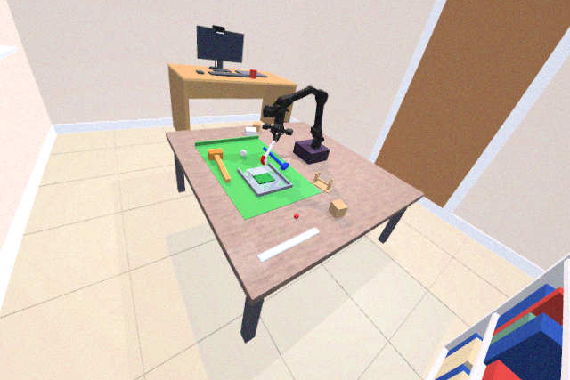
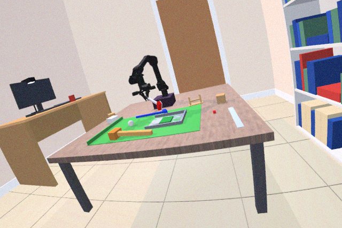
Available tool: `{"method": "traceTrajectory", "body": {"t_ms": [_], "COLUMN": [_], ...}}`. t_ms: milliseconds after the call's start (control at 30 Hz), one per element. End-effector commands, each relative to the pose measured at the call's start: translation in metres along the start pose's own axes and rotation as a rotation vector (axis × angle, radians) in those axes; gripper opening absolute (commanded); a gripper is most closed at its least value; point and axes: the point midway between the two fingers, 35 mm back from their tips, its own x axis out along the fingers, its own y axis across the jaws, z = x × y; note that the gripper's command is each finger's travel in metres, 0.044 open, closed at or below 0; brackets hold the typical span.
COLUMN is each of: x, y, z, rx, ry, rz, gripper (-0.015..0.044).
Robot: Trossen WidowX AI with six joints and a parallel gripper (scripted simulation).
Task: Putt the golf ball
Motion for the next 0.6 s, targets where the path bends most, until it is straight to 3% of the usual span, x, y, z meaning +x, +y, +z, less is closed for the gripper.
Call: {"method": "traceTrajectory", "body": {"t_ms": [0,567], "x": [-0.005,-0.022], "y": [-0.019,-0.073], "z": [-0.019,-0.108], "rx": [0.128,0.598], "ry": [0.015,0.075], "rz": [-0.014,-0.055], "gripper": [0.0000,0.0000]}}
